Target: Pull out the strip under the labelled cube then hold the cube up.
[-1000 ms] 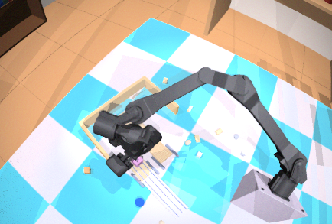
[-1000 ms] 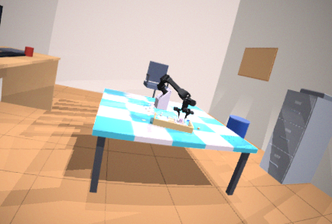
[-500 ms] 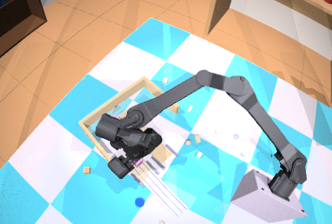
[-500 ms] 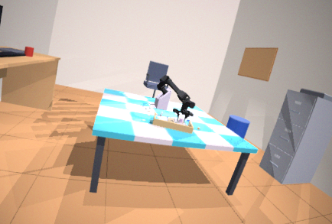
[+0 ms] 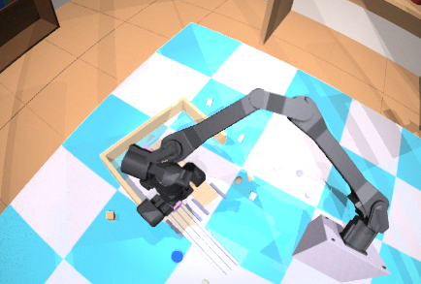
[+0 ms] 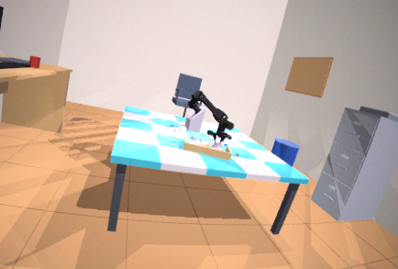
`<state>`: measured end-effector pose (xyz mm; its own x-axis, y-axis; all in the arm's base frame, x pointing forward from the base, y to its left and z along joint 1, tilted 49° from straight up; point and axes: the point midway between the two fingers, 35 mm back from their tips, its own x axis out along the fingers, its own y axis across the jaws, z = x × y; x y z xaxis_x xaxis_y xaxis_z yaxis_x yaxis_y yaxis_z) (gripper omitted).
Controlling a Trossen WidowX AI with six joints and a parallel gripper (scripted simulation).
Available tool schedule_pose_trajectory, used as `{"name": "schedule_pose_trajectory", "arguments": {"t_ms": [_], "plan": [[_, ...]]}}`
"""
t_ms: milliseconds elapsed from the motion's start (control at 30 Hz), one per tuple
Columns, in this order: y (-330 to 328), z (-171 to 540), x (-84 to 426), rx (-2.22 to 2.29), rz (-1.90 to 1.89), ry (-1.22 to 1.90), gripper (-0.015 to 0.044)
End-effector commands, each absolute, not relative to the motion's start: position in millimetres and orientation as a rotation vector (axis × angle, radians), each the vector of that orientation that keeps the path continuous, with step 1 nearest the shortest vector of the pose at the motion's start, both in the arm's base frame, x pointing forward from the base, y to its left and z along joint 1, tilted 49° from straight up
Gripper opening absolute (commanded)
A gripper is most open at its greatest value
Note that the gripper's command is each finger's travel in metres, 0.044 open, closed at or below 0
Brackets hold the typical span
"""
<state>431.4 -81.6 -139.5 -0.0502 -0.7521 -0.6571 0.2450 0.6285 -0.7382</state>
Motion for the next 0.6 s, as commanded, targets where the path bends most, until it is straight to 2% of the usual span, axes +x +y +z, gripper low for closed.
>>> {"name": "schedule_pose_trajectory", "arguments": {"t_ms": [0,567], "plan": [[-77,-135,425,-0.464,-0.858,1.400,0.0000],[-51,-106,375,-0.472,-0.857,1.408,0.0000]]}}
